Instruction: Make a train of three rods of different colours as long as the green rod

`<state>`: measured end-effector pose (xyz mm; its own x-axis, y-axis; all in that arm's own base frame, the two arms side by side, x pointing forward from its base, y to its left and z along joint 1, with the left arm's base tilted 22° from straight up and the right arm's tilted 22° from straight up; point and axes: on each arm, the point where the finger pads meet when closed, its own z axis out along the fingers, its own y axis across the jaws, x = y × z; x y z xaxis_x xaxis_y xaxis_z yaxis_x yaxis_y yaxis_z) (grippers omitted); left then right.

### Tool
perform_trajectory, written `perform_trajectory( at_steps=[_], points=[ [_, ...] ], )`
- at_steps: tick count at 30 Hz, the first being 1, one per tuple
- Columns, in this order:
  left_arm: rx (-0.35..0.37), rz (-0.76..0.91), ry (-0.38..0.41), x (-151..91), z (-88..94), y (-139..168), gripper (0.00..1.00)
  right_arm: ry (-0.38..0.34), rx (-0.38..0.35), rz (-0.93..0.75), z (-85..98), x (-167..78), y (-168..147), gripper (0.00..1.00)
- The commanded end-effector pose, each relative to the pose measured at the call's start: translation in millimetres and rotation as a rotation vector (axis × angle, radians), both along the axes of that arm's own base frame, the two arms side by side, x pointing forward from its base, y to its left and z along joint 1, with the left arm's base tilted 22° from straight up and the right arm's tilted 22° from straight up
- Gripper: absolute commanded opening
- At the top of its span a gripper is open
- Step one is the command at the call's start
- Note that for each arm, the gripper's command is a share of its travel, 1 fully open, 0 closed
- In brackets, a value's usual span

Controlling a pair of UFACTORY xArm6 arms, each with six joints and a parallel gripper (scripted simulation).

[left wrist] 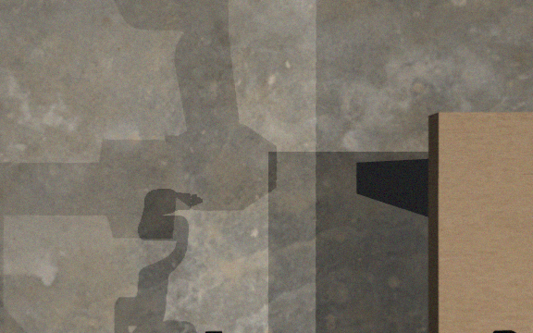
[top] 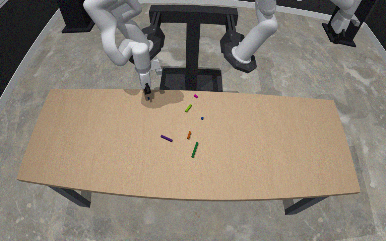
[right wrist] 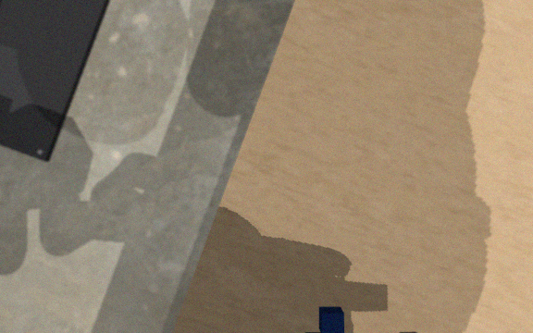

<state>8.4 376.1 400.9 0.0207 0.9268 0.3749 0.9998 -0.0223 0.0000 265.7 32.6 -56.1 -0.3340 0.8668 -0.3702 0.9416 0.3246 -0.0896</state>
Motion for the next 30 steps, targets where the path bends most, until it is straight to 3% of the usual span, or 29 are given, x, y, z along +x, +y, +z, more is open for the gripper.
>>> perform_trajectory(
  at_steps=[1, 30],
  points=[
    [0.005, 0.0, 0.0, 0.0, 2.2, 0.3, 1.0, -0.003, 0.001, 0.001, -2.7, 1.3, -0.7, 0.26],
    [0.005, 0.0, 0.0, 0.0, 2.2, 0.3, 1.0, -0.002, 0.001, 0.001, -36.7, 2.8, -14.8, 0.26]
  ],
)
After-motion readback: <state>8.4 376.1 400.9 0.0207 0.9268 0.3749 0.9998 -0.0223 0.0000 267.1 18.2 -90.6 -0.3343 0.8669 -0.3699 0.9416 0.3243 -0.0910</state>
